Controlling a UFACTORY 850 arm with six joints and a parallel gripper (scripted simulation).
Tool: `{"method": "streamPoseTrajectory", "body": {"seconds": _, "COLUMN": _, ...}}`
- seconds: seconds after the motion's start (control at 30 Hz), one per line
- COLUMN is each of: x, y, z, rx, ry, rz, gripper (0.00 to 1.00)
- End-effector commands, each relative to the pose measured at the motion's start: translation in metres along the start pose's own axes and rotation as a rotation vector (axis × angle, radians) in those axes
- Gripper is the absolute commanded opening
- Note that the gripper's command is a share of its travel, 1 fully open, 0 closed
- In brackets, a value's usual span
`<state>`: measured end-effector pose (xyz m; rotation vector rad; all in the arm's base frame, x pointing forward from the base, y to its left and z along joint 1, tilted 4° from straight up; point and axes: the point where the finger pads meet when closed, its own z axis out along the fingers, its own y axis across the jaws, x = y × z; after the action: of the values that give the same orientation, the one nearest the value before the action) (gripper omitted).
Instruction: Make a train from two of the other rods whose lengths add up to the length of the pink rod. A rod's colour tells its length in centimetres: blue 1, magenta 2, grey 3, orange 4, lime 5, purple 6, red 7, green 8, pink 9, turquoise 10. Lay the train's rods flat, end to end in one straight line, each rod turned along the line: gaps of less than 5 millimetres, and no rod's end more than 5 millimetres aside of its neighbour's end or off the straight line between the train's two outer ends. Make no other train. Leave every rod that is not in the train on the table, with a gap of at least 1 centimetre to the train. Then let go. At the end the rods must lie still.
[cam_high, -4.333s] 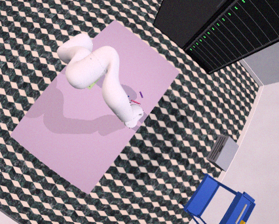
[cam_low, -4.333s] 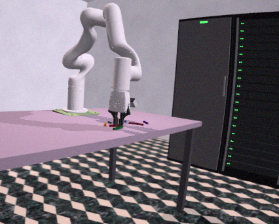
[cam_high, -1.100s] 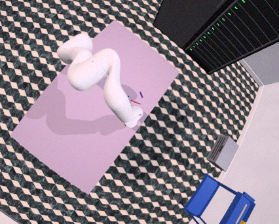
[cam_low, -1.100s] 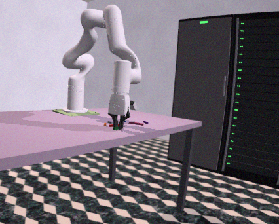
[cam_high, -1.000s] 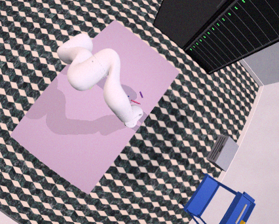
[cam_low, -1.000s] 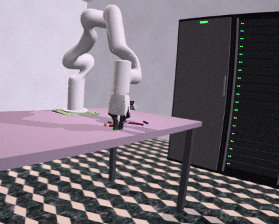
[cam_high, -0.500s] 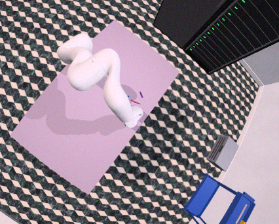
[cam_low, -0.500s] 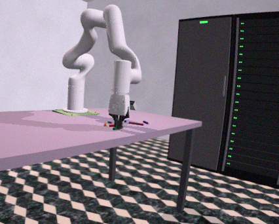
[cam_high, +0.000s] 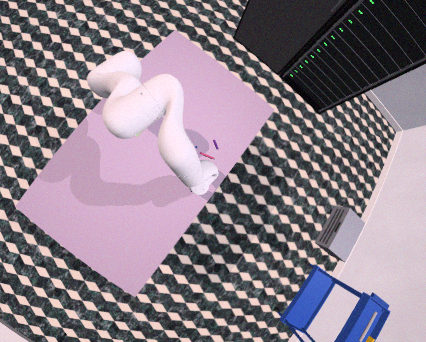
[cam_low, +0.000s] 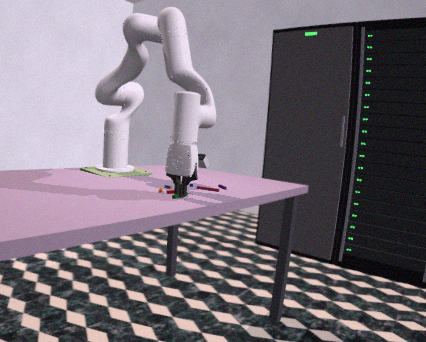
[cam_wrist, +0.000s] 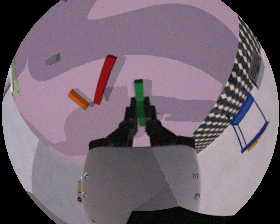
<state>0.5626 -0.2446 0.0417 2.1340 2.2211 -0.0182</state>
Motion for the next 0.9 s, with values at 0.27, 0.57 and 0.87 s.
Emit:
{"method": "streamPoseTrajectory", "body": {"seconds": 0.27, "x": 0.0, "y": 0.001, "z": -0.001, "rx": -0.002, "ry": -0.001, "rz": 0.0, "gripper": 0.04}}
{"method": "streamPoseTrajectory", "body": {"seconds": 0.57, "x": 0.0, "y": 0.001, "z": -0.004, "rx": -0.002, "ry": -0.001, "rz": 0.0, "gripper": 0.04}}
{"method": "streamPoseTrajectory", "body": {"seconds": 0.87, "x": 0.0, "y": 0.001, "z": -0.057, "rx": -0.002, "ry": -0.001, "rz": 0.0, "gripper": 0.04}}
